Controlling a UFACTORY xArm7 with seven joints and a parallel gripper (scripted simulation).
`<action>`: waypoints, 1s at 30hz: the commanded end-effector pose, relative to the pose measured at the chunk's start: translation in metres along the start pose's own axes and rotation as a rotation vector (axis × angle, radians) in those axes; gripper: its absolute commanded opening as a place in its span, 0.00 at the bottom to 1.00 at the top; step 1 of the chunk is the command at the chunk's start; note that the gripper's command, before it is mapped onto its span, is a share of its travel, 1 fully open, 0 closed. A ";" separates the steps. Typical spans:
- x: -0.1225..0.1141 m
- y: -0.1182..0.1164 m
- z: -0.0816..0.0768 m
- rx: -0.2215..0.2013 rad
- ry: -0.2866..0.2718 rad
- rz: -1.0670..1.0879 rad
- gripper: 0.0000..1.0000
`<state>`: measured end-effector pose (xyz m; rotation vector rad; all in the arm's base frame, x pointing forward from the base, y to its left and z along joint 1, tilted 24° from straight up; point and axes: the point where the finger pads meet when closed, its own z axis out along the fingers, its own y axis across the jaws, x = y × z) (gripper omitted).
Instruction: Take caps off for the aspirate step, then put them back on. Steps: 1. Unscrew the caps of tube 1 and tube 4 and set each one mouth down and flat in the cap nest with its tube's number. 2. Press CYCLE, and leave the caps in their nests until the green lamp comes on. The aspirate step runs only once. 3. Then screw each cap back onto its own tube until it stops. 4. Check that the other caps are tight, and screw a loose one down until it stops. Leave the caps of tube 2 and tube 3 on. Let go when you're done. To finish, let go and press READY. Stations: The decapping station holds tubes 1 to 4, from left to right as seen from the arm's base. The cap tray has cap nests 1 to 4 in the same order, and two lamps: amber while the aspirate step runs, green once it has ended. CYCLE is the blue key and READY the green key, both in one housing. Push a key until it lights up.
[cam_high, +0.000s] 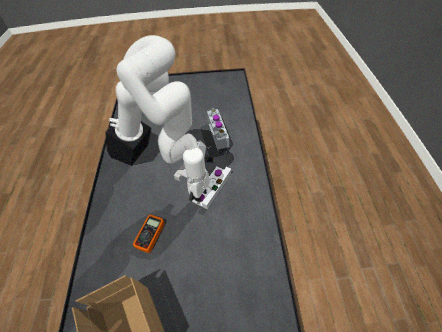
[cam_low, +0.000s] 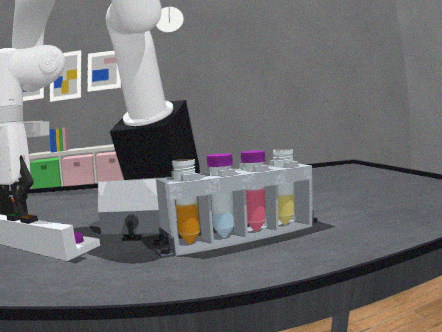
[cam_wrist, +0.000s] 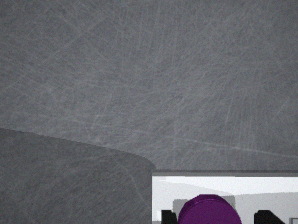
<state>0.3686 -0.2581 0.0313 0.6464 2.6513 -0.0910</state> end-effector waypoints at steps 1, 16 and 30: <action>-0.001 0.000 -0.019 -0.005 -0.004 0.000 0.46; -0.001 -0.001 -0.083 -0.005 -0.004 0.001 0.46; -0.001 -0.001 -0.127 -0.005 -0.005 0.001 0.46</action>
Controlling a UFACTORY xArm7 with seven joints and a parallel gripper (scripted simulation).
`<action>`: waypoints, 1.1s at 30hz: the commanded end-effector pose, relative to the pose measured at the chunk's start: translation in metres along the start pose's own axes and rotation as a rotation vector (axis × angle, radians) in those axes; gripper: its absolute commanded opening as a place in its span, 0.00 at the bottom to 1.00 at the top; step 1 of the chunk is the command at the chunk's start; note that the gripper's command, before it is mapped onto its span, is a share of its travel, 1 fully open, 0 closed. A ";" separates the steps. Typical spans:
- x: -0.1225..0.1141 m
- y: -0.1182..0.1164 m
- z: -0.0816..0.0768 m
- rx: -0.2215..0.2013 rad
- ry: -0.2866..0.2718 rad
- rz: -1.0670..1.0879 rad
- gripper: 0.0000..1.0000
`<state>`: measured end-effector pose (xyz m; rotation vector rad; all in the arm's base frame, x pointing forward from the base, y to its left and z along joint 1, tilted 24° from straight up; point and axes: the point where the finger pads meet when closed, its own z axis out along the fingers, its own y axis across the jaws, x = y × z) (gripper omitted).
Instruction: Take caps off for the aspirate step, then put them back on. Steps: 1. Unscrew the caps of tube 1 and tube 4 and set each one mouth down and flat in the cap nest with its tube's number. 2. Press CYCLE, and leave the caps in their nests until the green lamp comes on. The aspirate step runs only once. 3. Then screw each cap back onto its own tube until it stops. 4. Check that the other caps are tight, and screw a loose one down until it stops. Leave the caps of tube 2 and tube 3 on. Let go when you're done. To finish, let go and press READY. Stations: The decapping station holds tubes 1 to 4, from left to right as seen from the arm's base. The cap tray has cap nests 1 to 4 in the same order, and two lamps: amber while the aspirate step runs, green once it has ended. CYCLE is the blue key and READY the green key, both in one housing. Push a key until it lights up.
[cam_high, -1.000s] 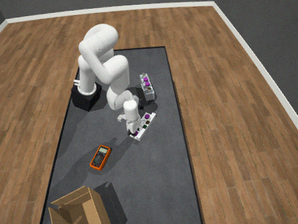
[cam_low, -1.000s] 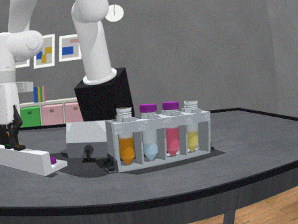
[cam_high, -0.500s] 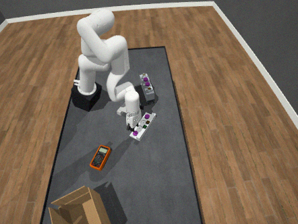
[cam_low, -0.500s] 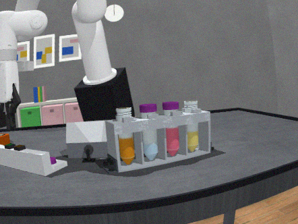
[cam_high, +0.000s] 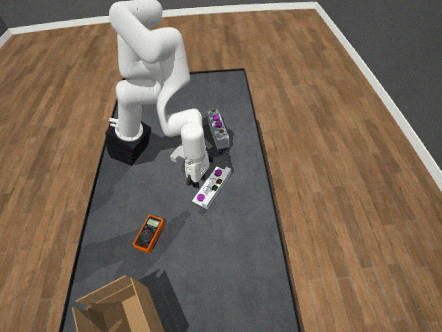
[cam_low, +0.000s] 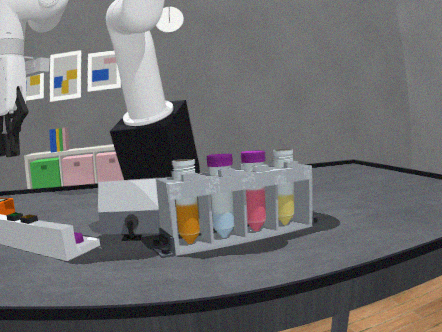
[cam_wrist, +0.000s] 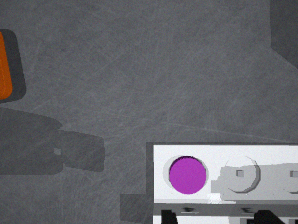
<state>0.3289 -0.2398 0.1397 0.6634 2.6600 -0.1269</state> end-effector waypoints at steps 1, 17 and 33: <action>0.002 -0.003 -0.010 -0.035 -0.012 -0.004 0.46; 0.037 0.037 0.000 0.117 0.096 0.474 0.00; 0.069 0.076 0.010 0.271 0.206 0.948 0.00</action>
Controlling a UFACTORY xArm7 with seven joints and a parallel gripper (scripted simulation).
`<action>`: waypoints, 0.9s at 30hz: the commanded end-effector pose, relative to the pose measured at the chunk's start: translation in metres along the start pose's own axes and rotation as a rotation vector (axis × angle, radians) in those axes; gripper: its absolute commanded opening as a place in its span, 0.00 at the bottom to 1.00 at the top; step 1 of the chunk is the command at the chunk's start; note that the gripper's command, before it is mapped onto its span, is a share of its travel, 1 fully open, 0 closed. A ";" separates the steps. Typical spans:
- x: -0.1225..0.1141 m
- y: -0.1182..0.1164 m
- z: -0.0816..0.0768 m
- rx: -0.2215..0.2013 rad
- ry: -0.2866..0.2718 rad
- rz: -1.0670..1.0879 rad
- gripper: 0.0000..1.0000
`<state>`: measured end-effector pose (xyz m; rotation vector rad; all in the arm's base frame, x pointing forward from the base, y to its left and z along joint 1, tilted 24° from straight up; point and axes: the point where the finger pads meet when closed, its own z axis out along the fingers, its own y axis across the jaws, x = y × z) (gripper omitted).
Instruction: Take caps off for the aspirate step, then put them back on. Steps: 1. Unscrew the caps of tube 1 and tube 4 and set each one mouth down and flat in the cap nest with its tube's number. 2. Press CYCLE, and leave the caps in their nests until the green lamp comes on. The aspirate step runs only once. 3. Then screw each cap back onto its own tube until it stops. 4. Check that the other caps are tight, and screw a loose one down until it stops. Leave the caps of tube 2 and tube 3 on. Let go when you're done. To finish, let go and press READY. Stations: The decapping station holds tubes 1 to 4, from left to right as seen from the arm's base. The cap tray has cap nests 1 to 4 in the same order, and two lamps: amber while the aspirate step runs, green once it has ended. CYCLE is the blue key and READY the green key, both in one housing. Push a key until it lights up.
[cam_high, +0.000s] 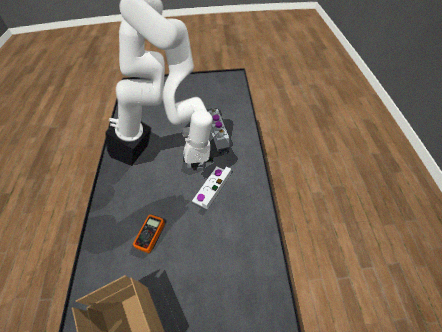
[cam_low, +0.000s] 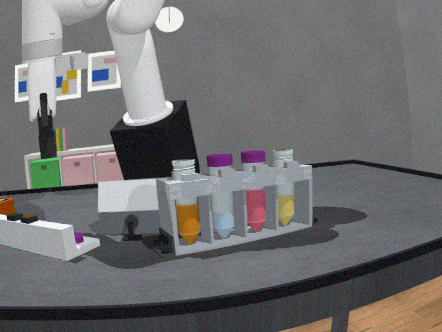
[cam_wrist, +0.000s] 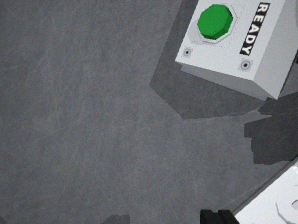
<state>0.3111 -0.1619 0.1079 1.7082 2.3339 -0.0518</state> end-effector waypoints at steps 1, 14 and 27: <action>0.020 0.006 0.002 0.151 0.044 0.229 0.00; 0.087 0.016 0.018 0.203 0.069 0.368 0.00; 0.158 0.026 0.036 0.203 0.070 0.368 0.00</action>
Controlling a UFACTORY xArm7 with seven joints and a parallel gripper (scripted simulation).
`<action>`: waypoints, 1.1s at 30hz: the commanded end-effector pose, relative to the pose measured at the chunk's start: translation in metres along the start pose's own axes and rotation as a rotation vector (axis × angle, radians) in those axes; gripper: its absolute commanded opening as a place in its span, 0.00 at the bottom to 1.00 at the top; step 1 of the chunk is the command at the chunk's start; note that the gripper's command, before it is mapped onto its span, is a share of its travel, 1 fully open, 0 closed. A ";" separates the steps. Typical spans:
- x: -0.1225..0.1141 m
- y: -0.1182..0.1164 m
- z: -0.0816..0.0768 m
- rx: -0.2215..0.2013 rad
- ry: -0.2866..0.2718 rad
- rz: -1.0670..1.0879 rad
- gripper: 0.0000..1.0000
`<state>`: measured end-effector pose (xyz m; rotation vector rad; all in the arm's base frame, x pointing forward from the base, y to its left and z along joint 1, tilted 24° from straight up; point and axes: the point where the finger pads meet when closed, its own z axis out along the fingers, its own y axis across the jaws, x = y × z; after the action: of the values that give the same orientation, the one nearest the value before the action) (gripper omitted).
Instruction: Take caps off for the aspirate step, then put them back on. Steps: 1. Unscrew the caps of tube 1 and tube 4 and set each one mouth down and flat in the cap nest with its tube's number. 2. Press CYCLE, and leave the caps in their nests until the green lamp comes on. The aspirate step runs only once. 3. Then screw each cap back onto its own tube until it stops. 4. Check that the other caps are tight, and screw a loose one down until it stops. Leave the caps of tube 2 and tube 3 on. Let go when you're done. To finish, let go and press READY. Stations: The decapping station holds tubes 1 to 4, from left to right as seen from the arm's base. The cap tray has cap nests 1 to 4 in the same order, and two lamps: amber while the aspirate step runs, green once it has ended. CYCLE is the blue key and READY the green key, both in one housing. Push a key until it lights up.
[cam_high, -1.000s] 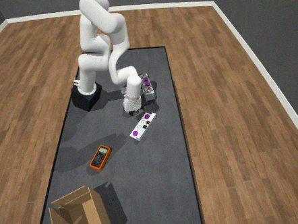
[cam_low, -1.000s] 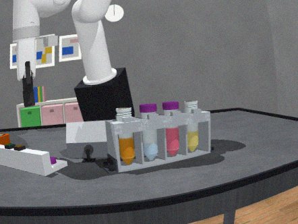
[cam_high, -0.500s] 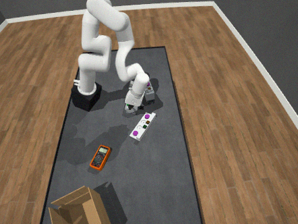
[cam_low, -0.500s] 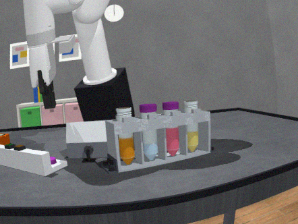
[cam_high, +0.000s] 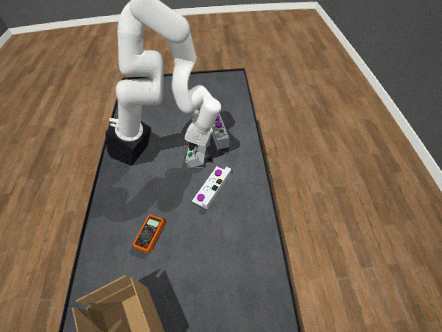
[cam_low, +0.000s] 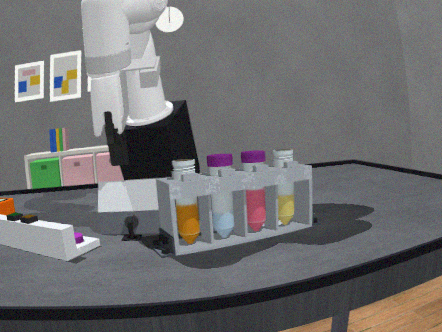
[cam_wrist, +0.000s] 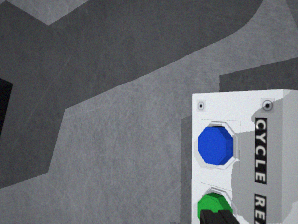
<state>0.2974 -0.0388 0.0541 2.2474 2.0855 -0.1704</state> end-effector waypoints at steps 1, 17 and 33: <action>0.033 -0.003 0.011 -0.004 -0.003 0.002 0.00; 0.043 -0.001 0.022 -0.004 -0.002 0.002 0.00; 0.043 0.003 0.030 -0.004 -0.002 0.002 0.00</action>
<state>0.3013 -0.0004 0.0188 2.2469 2.0809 -0.1707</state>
